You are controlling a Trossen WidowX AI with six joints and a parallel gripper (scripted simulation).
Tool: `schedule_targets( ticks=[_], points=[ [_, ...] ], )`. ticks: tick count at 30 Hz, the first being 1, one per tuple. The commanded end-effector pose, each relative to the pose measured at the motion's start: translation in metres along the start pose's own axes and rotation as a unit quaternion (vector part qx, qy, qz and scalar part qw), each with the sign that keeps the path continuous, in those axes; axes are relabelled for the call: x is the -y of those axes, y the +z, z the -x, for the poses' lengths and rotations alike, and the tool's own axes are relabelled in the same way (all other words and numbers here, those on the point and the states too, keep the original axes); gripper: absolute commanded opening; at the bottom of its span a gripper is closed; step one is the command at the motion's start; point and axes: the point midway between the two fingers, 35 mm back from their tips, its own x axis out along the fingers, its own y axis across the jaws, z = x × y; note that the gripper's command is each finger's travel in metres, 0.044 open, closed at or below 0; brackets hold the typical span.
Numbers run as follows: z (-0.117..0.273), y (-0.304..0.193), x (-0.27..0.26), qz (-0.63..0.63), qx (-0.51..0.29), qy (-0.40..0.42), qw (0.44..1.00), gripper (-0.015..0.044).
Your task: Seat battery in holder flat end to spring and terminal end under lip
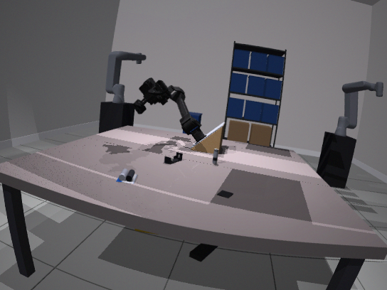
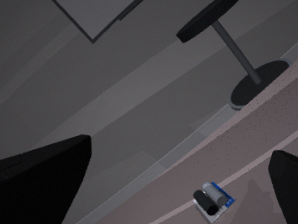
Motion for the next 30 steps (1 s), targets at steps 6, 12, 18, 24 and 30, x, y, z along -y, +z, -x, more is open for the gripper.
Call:
schedule_targets(
  ticks=[6, 12, 18, 24, 30],
  points=[
    [-0.022, -0.052, -0.026, 0.010, -0.122, 0.019, 0.992, 0.0242],
    [-0.031, -0.123, -0.062, 0.035, -0.291, 0.030, 0.956, 0.0085],
    [-0.010, -0.205, -0.099, 0.105, -0.485, 0.014, 0.868, 0.0000],
    [0.031, -0.259, -0.120, 0.228, -0.619, -0.028, 0.751, 0.0000],
    [0.072, -0.284, -0.129, 0.386, -0.679, -0.084, 0.618, 0.0000]
  ],
)
